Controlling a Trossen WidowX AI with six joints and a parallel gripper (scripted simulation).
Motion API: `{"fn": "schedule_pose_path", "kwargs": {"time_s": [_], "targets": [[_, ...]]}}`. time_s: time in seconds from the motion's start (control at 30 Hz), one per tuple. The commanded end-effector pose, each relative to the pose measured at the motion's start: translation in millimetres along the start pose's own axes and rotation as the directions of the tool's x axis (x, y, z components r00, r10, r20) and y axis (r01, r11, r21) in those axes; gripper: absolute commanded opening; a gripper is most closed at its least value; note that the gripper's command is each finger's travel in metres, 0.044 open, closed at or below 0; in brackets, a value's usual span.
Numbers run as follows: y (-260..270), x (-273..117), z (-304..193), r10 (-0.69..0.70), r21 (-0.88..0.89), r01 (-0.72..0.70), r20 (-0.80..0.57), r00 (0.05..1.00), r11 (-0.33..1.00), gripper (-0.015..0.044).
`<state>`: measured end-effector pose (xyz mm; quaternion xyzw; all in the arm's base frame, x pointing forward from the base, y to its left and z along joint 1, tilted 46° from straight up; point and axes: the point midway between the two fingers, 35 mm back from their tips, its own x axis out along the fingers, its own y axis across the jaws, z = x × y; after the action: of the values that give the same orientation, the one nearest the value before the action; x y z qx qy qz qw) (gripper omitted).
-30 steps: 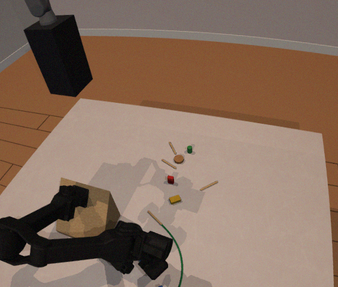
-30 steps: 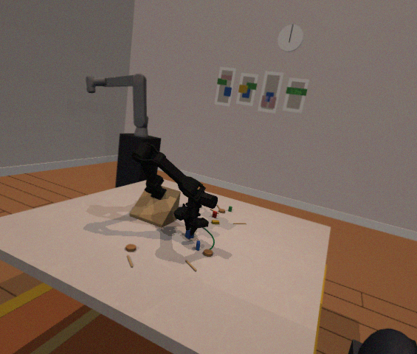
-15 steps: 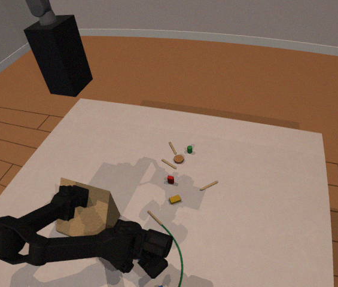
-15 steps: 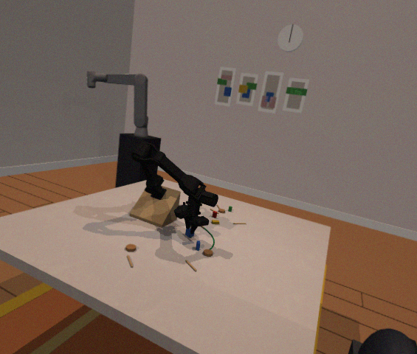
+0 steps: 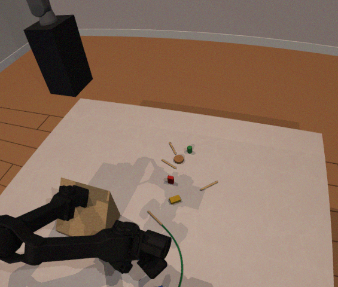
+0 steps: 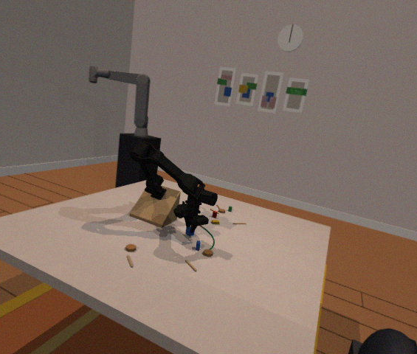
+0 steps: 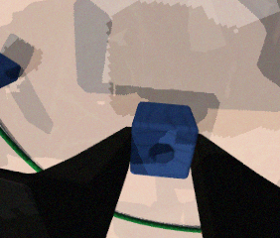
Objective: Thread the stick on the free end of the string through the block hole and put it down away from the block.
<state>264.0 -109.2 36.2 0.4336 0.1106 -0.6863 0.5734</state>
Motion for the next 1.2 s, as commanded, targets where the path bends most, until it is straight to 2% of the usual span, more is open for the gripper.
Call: {"fn": "schedule_pose_path", "kwargs": {"time_s": [0.0,0.57,1.17], "targets": [[0.2,0.1,5.4,0.000,0.002,0.000,-0.071,0.997,1.000,0.0000],[0.7,5.3,19.6,0.001,-0.001,-0.001,-0.318,0.948,1.000,0.0000],[0.9,13.8,34.6,-0.002,-0.005,-0.001,-0.561,0.828,1.000,0.0000]]}}
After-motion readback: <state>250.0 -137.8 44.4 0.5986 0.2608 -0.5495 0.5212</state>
